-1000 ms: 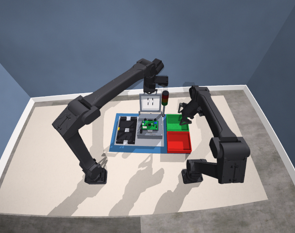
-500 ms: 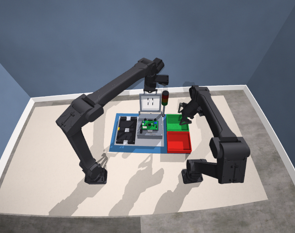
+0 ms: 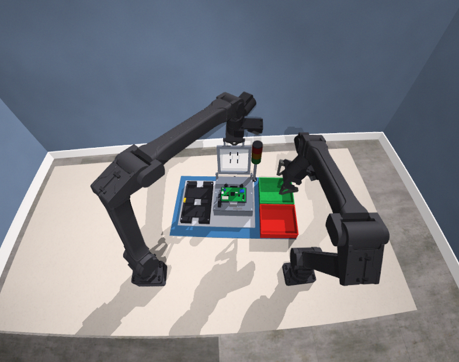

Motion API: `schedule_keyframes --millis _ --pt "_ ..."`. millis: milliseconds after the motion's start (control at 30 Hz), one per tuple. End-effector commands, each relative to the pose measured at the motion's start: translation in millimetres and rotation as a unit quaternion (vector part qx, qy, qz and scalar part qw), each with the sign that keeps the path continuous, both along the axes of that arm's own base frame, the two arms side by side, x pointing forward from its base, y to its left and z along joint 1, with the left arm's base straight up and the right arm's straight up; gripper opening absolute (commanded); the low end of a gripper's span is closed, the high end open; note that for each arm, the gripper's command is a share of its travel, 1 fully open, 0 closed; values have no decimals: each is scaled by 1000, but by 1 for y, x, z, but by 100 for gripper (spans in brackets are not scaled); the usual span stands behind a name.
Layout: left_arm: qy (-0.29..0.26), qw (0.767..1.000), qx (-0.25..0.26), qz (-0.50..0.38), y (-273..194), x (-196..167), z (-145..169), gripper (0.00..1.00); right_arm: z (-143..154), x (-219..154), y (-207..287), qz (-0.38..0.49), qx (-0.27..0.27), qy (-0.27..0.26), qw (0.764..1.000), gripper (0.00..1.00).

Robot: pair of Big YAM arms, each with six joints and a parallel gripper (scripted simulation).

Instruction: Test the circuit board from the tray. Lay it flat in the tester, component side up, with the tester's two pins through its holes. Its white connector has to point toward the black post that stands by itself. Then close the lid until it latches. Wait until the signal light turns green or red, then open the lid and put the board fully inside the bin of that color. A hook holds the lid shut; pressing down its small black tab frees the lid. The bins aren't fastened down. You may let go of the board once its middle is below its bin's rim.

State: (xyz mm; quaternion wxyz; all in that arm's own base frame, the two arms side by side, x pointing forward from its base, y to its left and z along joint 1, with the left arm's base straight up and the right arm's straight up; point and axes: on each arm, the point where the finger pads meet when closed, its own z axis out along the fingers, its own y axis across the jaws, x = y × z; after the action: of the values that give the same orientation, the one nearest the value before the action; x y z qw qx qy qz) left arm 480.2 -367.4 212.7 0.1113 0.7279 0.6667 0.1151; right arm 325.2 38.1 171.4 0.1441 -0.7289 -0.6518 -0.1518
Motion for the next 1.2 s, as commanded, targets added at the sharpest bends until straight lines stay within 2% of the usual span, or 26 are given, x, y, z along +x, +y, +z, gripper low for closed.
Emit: schedule_keyframes --millis 0,333,367,433,467,533,567,600,700,733,767,900,933,1000,1033,1067,1167 --pt "-17 1000 -13 -4 -6 15 11 38 11 11 -2 -8 -1 -11 1000 100" --pt "-19 1000 -14 -6 -7 13 15 38 11 11 -2 -8 -1 -11 1000 100" --pt "-18 1000 -15 -2 -6 9 19 30 11 11 -2 -8 -1 -11 1000 100" --pt "-18 1000 -15 -2 -6 9 19 30 11 11 -2 -8 -1 -11 1000 100" --pt "-28 999 -23 -2 -6 9 29 26 11 11 -2 -8 -1 -11 1000 100" --pt "-28 999 -23 -2 -6 9 29 26 11 11 -2 -8 -1 -11 1000 100" --pt "-28 999 -23 -2 -6 9 29 21 11 11 -2 -8 -1 -11 1000 100" --pt "-42 999 -32 -7 -9 13 46 21 11 11 -2 -8 -1 -11 1000 100" --pt "-43 999 -32 -7 -9 13 46 18 11 11 -2 -8 -1 -11 1000 100" --pt "-32 999 -23 -7 -4 7 33 17 11 11 -2 -8 -1 -11 1000 100" --pt "-32 999 -23 -7 -4 7 33 16 11 11 -2 -8 -1 -11 1000 100" --pt "-32 999 -23 -7 -4 7 33 13 11 11 -2 -8 -1 -11 1000 100" --pt "-43 999 -32 -7 -8 11 46 11 11 11 -2 -8 -1 -11 1000 100" --pt "-43 999 -32 -7 -8 11 46 9 11 11 -2 -8 -1 -11 1000 100" --pt "-43 999 -32 -7 -8 11 46 0 11 11 -2 -8 -1 -11 1000 100" --pt "-32 999 -23 -7 -3 5 33 9 11 11 -2 -8 -1 -11 1000 100" --pt "-42 999 -18 -6 -2 -12 22 9 11 11 -2 -8 -1 -11 1000 100"
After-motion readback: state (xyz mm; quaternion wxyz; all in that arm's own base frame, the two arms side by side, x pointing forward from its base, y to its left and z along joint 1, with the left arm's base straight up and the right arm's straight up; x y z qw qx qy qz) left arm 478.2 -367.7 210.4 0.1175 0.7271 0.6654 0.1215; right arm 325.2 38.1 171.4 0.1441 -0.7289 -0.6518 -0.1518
